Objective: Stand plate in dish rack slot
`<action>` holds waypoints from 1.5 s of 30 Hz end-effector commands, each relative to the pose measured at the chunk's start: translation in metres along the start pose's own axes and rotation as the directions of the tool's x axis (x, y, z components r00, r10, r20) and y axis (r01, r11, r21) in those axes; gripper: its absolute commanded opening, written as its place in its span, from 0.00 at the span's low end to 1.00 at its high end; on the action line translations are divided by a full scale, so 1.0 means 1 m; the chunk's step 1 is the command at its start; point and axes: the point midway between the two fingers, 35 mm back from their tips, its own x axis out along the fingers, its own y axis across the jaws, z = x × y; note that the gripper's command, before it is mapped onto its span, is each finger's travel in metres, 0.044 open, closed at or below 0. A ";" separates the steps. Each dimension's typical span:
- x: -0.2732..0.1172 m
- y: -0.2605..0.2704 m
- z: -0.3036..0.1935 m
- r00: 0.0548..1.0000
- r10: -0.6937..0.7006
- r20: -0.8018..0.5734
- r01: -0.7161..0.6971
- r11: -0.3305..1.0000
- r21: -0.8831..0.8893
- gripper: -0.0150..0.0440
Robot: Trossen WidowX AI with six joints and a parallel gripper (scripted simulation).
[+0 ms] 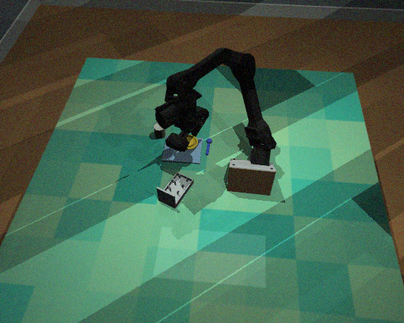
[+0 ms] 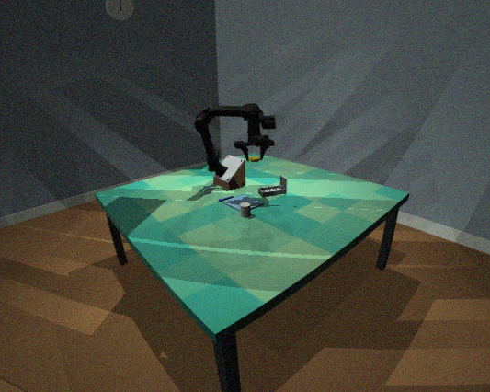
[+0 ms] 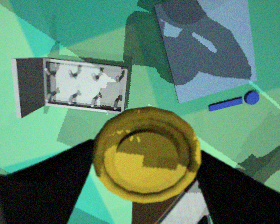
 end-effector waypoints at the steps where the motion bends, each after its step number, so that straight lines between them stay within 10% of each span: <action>1: 0.005 0.001 -0.003 1.000 0.011 -0.028 -0.011 1.000 -0.014 0.25; 45: 0.101 0.009 -0.015 0.705 0.527 -0.474 -0.709 0.499 -0.499 0.25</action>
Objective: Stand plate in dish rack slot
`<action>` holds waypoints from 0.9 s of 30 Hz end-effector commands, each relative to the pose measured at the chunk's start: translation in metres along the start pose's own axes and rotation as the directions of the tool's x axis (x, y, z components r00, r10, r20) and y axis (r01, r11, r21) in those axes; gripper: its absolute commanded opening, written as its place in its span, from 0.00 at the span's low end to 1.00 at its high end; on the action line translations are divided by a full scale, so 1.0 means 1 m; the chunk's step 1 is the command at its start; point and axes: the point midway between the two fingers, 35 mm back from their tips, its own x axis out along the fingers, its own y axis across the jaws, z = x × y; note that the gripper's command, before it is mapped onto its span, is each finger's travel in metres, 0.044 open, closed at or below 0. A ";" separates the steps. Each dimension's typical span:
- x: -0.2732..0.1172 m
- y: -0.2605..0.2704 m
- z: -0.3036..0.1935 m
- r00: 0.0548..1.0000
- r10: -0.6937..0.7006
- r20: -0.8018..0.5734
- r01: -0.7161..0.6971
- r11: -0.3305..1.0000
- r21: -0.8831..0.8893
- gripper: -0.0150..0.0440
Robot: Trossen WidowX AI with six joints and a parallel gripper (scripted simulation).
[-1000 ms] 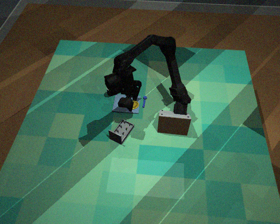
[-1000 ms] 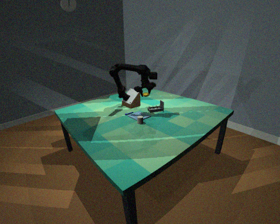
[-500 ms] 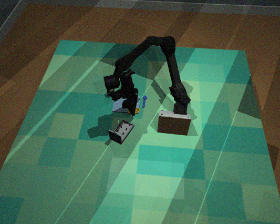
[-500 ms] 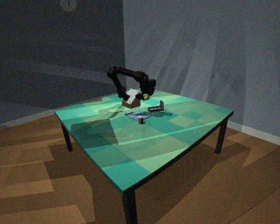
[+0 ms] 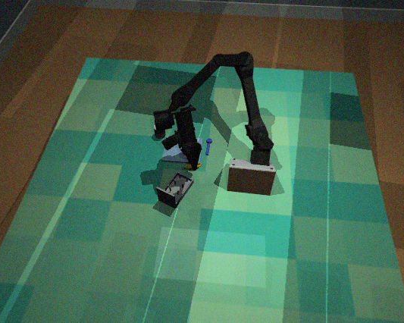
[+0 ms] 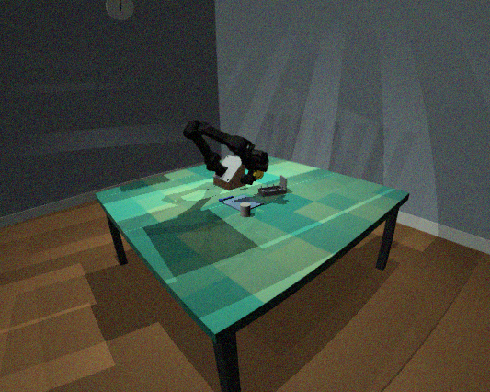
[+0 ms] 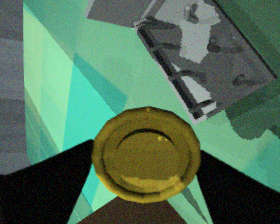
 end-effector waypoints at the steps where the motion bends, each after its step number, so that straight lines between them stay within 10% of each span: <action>1: 0.003 -0.003 0.000 0.997 0.063 0.034 -0.061 0.995 -0.074 0.25; 27: 0.017 -0.027 0.002 0.869 0.376 0.323 -0.128 0.800 -0.587 0.25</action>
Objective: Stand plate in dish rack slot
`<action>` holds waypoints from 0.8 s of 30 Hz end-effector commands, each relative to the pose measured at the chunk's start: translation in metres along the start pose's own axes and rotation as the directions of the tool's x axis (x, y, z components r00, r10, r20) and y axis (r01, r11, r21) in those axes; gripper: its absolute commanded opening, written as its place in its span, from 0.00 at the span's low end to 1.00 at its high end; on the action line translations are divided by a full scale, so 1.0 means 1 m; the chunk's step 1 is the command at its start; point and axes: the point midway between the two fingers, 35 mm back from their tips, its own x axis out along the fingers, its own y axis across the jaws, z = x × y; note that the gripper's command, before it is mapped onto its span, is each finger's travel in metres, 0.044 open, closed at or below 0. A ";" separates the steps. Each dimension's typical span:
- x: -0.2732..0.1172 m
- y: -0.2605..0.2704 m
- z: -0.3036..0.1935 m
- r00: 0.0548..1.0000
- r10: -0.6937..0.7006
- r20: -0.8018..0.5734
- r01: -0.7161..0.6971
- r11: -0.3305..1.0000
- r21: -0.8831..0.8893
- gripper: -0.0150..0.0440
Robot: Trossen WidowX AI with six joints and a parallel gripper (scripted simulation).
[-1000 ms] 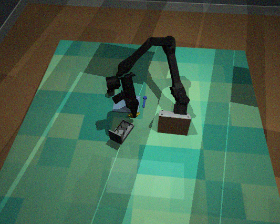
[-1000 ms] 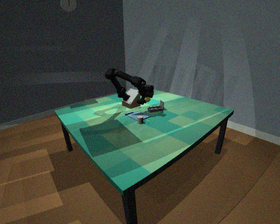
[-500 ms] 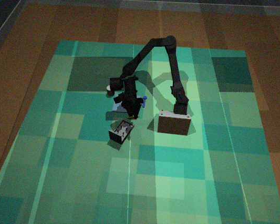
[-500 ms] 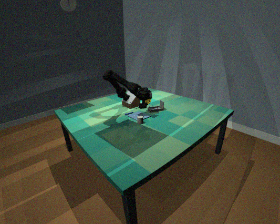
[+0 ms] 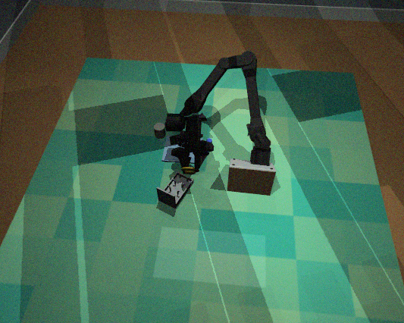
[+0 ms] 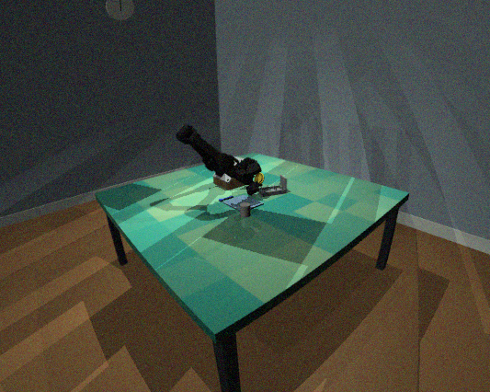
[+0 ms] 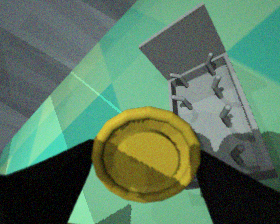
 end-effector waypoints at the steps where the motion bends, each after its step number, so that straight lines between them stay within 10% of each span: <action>1: -0.002 -0.002 -0.001 0.997 0.007 0.072 -0.001 0.996 -0.085 0.25; 24: -0.018 -0.017 -0.015 0.891 -0.031 0.452 0.292 0.802 -0.522 0.25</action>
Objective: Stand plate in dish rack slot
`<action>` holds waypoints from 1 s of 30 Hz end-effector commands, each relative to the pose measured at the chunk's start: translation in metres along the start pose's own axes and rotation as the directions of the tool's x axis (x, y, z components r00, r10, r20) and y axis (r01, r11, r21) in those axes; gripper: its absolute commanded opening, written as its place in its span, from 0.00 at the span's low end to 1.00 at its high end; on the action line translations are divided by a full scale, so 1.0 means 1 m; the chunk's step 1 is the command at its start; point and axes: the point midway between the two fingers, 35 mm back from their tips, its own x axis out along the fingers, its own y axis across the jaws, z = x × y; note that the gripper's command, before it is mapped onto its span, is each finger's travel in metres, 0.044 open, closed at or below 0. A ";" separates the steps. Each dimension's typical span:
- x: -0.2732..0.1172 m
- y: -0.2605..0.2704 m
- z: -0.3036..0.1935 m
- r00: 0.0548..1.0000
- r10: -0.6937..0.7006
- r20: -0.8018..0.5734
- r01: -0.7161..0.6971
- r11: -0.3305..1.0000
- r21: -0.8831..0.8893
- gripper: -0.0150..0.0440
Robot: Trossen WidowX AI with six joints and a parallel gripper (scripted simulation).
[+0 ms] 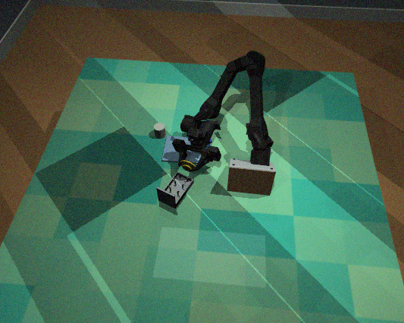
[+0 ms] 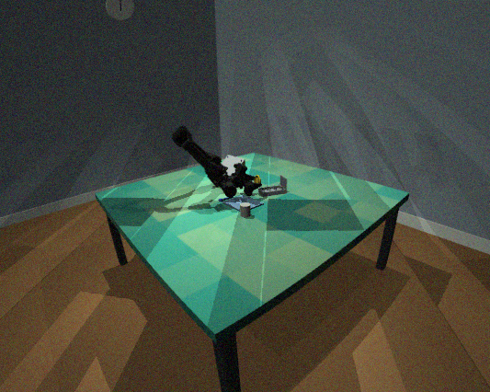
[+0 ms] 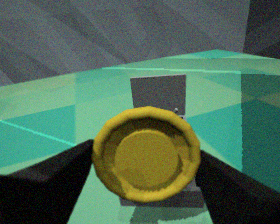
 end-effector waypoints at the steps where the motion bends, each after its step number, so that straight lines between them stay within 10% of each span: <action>1: -0.005 -0.001 0.000 0.997 -0.048 0.053 0.053 0.994 -0.097 0.25; 30: 0.016 -0.005 0.003 0.992 -0.093 0.090 0.108 0.977 -0.182 0.25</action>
